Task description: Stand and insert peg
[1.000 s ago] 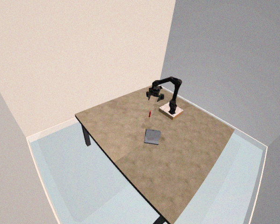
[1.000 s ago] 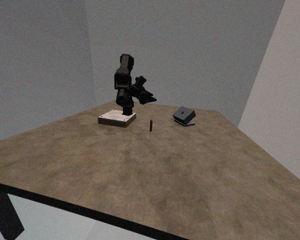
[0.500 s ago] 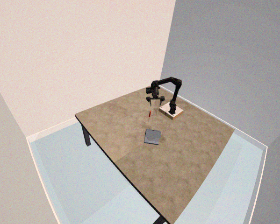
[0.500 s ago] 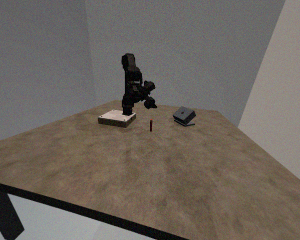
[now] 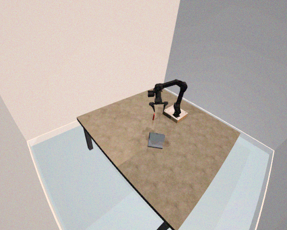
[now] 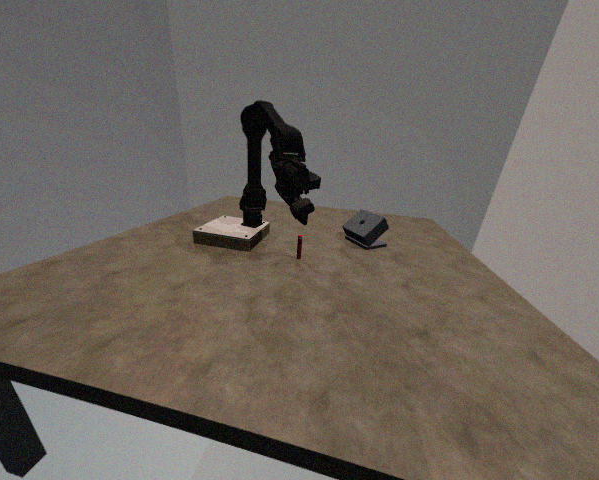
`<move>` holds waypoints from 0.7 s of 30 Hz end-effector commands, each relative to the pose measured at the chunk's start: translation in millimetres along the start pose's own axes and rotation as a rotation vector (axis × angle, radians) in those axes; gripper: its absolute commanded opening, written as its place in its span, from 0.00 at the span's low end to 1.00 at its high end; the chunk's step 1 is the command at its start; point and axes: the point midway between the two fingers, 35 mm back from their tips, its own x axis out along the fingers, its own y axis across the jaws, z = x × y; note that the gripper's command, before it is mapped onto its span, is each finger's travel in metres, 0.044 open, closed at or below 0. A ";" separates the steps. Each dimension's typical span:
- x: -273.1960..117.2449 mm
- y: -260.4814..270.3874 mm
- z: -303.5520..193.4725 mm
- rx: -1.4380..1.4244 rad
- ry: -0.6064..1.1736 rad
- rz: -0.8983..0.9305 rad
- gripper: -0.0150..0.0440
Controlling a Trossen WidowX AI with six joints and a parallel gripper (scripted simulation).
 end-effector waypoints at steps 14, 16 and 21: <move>-5.0 -33.4 3.2 0.038 0.433 -0.284 1.00; -5.8 -34.8 4.0 0.040 0.446 -0.299 1.00; -5.8 -34.8 4.0 0.040 0.446 -0.299 1.00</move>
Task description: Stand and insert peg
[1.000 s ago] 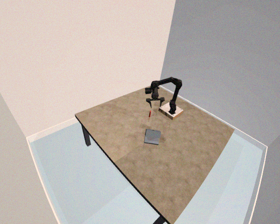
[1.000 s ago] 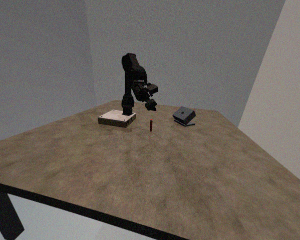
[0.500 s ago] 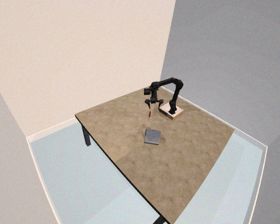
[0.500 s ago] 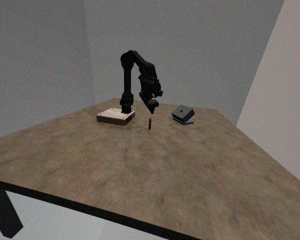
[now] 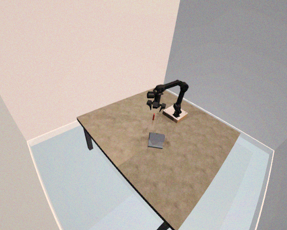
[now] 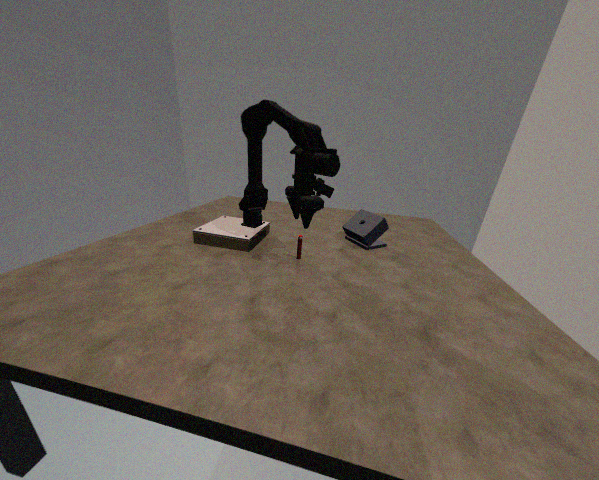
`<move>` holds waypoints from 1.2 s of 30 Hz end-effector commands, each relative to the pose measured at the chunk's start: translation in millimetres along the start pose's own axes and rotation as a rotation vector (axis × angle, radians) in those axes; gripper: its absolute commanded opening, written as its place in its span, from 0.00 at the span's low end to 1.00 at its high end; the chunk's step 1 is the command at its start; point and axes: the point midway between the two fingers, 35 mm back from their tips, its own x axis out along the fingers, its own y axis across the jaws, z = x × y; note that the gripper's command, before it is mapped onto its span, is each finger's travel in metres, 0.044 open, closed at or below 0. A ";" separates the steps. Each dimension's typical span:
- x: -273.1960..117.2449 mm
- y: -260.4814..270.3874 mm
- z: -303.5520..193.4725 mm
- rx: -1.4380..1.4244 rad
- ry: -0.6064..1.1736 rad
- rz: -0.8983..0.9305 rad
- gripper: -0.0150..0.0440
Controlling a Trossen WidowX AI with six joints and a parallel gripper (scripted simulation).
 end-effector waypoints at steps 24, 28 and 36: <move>31.0 -4.0 0.1 -0.012 0.015 -0.018 1.00; 37.6 -4.5 0.2 -0.012 0.015 -0.018 1.00; 50.8 -5.0 0.1 -0.012 0.015 -0.018 1.00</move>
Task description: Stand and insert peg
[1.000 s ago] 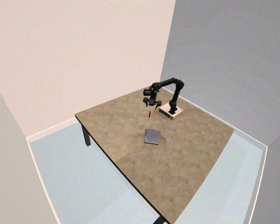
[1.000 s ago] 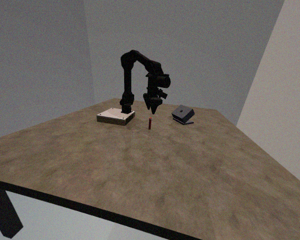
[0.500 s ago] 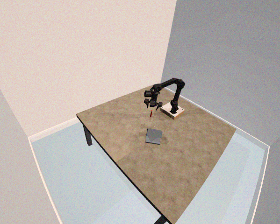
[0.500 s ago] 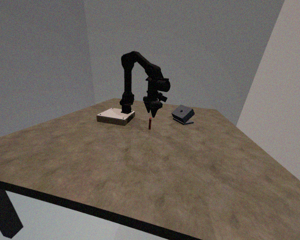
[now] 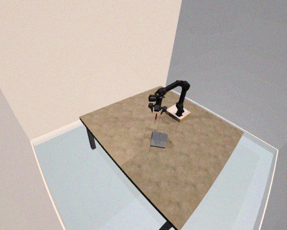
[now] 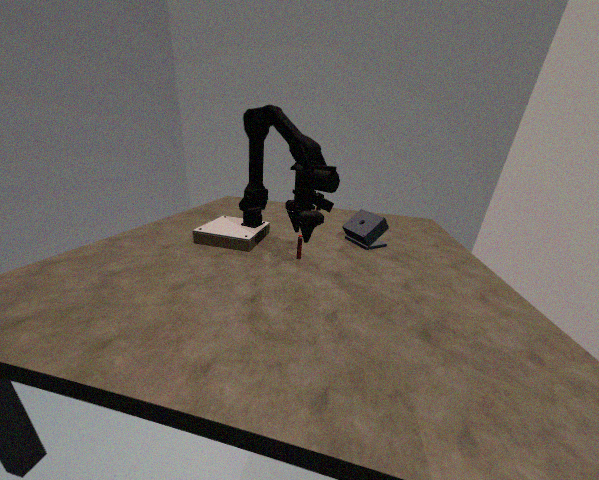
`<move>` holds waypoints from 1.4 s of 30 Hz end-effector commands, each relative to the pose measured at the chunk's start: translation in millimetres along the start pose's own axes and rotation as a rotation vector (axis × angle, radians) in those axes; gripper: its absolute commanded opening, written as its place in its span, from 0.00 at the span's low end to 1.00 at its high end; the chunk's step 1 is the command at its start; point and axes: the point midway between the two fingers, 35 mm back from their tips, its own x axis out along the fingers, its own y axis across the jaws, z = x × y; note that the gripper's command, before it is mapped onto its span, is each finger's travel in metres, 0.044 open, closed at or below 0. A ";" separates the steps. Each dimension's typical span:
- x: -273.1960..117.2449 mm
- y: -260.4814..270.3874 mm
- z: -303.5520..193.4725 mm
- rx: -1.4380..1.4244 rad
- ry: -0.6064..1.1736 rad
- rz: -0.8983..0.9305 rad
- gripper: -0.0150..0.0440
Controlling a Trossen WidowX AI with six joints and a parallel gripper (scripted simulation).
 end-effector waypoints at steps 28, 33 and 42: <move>35.4 2.2 -1.3 -0.001 0.002 0.003 0.78; 35.4 2.2 -1.3 -0.001 0.002 0.003 0.56; 35.4 2.2 -1.3 -0.001 0.002 0.003 0.25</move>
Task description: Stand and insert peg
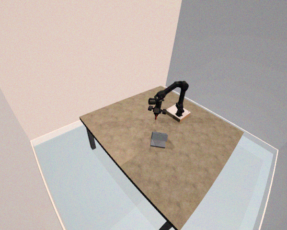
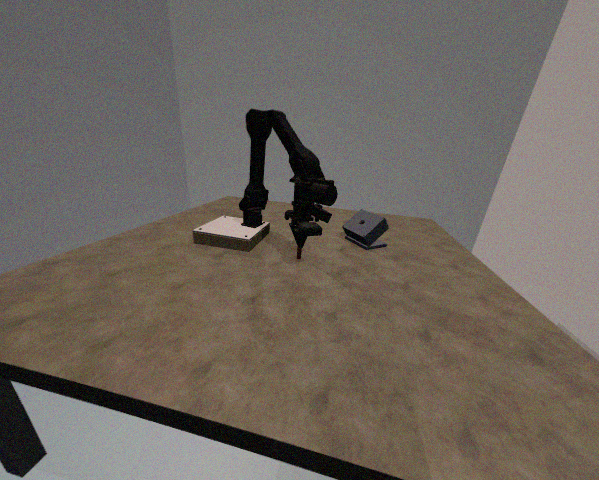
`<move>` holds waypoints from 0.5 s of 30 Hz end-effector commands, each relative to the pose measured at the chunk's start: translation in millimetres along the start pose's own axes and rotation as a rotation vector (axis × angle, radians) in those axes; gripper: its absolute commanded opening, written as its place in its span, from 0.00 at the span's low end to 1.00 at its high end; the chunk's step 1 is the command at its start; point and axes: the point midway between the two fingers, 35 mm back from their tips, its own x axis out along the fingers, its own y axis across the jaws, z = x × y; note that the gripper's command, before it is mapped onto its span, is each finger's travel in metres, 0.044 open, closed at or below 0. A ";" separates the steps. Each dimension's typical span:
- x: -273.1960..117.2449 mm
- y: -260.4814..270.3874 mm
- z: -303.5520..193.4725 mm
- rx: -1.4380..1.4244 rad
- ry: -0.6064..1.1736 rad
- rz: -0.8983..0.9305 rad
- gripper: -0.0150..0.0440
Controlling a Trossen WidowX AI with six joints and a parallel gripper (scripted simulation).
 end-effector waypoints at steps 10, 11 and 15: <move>-13.6 -1.7 0.9 0.000 0.001 0.000 0.25; -17.7 -2.1 1.2 0.000 0.001 0.000 0.25; -33.8 -3.1 1.9 -0.001 0.002 0.000 0.25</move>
